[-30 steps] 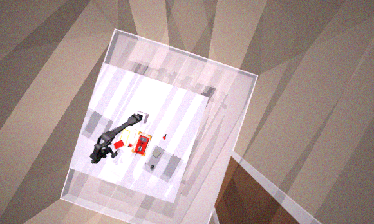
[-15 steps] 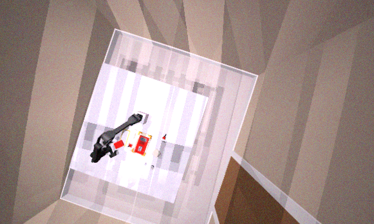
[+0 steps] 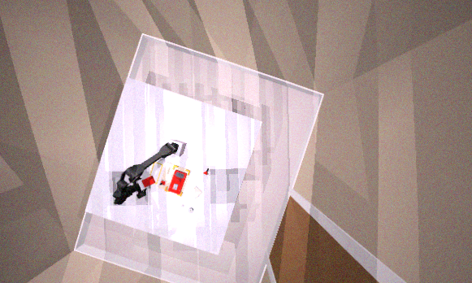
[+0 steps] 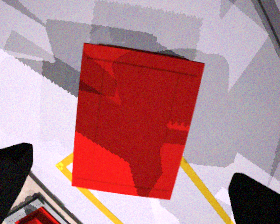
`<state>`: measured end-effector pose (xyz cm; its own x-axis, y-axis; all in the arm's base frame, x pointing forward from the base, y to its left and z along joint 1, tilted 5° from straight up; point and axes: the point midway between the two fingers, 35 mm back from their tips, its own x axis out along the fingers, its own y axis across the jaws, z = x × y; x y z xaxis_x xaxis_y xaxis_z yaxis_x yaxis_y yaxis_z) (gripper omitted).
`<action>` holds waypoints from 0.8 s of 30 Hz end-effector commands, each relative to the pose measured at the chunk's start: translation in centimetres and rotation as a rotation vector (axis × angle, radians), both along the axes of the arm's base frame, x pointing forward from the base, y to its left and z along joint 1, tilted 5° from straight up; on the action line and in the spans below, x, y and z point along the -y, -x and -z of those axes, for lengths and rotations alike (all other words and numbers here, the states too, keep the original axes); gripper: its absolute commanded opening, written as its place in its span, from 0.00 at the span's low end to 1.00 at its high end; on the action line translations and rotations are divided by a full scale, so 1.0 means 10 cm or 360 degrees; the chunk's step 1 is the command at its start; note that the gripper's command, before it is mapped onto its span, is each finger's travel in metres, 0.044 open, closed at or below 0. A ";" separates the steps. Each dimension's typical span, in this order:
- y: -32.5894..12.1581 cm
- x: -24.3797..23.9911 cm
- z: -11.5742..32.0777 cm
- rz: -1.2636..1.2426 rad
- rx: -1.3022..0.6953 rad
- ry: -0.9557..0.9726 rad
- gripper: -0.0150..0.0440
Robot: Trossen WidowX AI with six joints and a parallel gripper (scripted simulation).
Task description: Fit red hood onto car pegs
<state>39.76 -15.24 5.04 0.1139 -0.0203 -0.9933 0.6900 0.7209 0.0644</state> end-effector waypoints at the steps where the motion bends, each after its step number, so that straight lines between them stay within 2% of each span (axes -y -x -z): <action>1: 0.00 -0.01 0.03 0.0009 0.0000 -0.0009 1.00; 24: -0.02 -0.01 0.17 0.0009 0.0000 -0.0009 1.00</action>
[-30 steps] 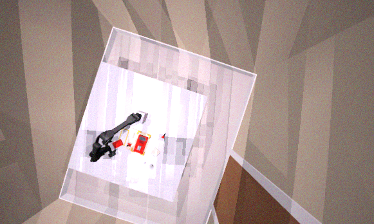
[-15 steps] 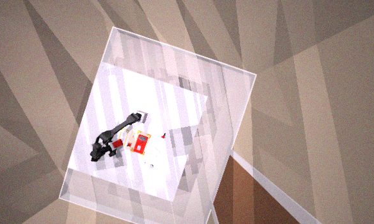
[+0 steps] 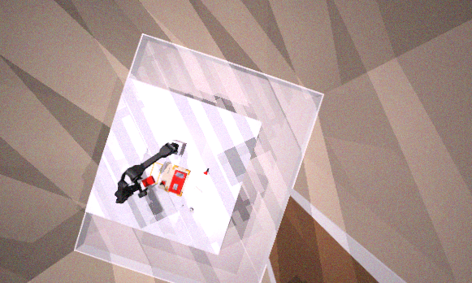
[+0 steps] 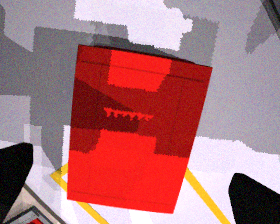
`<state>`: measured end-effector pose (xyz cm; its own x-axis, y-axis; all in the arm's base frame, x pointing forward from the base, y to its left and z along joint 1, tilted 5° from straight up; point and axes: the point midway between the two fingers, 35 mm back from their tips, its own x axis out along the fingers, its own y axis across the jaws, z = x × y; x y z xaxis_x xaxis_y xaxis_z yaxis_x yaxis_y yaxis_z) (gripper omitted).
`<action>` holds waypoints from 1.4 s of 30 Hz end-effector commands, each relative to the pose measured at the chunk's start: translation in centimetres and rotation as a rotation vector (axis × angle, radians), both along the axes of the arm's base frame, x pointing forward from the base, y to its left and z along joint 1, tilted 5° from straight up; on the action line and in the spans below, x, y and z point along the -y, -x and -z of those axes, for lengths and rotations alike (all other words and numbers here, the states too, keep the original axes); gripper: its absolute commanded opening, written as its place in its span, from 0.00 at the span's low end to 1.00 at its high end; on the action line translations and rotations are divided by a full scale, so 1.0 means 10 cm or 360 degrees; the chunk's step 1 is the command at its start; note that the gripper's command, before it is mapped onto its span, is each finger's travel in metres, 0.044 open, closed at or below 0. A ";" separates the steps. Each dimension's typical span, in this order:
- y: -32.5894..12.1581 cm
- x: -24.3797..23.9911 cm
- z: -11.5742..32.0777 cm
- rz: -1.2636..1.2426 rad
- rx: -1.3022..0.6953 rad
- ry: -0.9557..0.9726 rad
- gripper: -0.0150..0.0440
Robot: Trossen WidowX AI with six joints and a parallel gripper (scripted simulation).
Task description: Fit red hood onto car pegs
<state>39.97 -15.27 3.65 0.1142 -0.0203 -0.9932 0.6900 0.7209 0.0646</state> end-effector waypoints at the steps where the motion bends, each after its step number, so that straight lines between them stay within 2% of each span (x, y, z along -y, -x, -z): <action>1: 0.00 -0.01 0.03 0.0009 0.0000 -0.0009 1.00; 42: -0.02 -0.02 0.27 0.0009 0.0000 -0.0010 1.00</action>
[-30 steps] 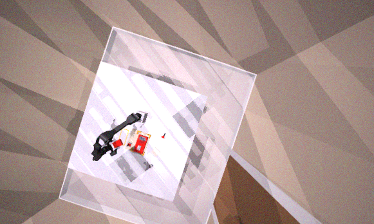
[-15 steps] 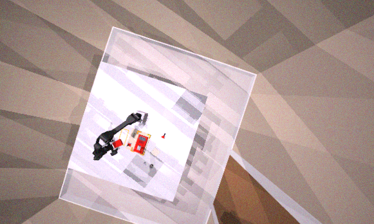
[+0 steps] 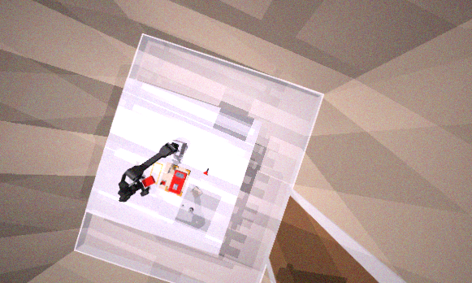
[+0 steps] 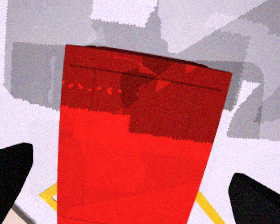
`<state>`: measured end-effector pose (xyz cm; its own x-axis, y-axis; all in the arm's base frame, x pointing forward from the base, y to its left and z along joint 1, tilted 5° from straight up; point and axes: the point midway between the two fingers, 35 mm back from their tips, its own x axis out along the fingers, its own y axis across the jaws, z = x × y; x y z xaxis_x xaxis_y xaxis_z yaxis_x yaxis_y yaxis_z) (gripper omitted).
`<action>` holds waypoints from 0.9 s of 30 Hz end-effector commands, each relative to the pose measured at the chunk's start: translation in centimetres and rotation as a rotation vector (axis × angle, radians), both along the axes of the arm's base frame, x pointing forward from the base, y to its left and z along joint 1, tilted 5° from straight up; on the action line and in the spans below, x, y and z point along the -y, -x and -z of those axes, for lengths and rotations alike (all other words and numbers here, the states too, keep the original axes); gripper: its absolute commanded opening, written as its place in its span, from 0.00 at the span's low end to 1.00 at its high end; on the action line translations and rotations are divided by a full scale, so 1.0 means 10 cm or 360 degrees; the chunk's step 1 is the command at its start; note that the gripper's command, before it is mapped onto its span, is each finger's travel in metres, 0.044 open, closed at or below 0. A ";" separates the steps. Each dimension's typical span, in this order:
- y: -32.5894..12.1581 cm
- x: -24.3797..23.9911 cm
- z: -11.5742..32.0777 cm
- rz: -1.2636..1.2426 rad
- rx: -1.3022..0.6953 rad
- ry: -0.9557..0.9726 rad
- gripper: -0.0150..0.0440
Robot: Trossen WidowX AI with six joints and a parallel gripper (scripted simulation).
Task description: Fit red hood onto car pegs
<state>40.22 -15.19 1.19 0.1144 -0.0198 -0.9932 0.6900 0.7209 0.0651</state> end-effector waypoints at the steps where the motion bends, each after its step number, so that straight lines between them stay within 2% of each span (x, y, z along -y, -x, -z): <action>1: 0.00 -0.01 0.03 0.0009 -0.0001 -0.0009 1.00; 27: -0.01 -0.01 0.15 0.0009 -0.0001 -0.0009 1.00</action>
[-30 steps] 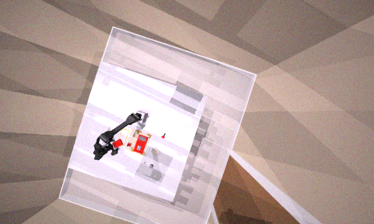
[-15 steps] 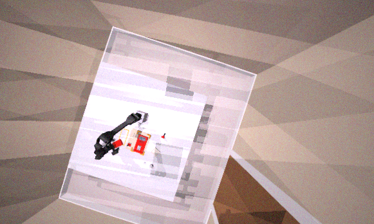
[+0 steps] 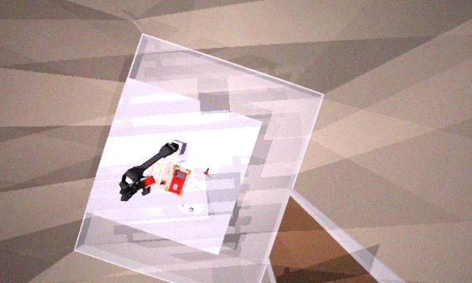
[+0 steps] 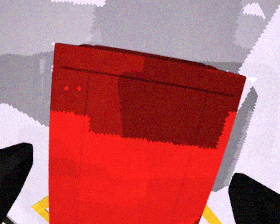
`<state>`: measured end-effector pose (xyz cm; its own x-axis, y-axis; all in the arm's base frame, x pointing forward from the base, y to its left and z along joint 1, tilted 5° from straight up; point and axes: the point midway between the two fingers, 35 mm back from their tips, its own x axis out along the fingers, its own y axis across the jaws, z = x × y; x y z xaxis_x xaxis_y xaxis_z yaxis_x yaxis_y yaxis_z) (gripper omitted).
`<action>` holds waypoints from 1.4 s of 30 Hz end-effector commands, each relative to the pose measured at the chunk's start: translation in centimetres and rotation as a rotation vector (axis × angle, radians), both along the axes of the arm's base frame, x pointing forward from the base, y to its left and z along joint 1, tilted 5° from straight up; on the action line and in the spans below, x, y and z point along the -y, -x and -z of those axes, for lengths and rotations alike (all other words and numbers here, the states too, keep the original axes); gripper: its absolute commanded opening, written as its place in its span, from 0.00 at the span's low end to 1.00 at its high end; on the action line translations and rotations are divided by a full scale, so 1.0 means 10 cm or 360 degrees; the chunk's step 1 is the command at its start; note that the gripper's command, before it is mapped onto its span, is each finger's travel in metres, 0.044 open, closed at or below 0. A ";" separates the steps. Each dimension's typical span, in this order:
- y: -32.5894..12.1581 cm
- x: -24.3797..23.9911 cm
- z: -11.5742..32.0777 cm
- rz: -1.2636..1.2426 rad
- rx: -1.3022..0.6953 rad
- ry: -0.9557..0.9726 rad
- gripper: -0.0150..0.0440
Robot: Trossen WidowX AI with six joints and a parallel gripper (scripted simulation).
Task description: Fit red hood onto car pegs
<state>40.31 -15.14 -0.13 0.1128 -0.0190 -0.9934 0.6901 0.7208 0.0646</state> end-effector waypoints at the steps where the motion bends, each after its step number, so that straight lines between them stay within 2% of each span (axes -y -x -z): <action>1: 0.00 -0.01 0.03 0.0009 0.0002 -0.0008 1.00; 22: -0.01 -0.01 0.13 0.0009 0.0002 -0.0008 1.00; 26: -0.01 0.00 0.11 0.0000 0.0000 0.0000 0.82; 35: -0.01 0.00 0.11 0.0000 0.0000 0.0000 0.72; 42: 0.00 0.00 0.06 0.0000 -0.0001 0.0001 0.41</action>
<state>40.36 -15.12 -1.08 0.1116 -0.0191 -0.9936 0.6903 0.7207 0.0636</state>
